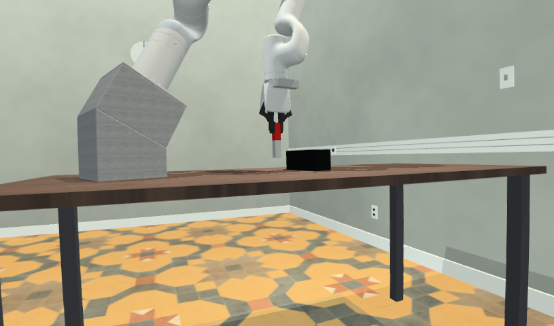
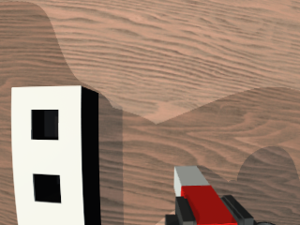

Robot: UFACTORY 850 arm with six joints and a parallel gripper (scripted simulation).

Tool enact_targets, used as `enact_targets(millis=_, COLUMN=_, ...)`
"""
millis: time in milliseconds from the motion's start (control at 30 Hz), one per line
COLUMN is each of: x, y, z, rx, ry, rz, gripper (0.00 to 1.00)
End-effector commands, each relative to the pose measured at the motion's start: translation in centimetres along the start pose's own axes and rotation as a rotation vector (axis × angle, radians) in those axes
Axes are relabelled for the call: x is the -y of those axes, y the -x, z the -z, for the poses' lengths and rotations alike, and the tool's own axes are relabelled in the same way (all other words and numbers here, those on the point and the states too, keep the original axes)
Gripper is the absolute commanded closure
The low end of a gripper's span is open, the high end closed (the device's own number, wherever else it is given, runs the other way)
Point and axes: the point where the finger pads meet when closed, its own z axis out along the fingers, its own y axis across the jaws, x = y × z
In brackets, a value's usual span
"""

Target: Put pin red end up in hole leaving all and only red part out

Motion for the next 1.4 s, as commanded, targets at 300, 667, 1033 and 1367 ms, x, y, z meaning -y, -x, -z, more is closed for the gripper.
enact_targets(millis=300, x=-0.1, y=0.1, z=7.1, rx=0.001, ry=0.000, rz=0.000, gripper=1.00)
enact_targets(millis=667, x=-0.1, y=0.1, z=10.0, rx=0.001, ry=0.000, rz=0.000, gripper=1.00)
enact_targets(millis=1033, x=-0.2, y=0.2, z=15.6, rx=-0.032, ry=-0.026, rz=0.005, gripper=1.00)
enact_targets(millis=1367, x=-0.2, y=0.2, z=15.6, rx=-0.032, ry=-0.026, rz=0.005, gripper=1.00)
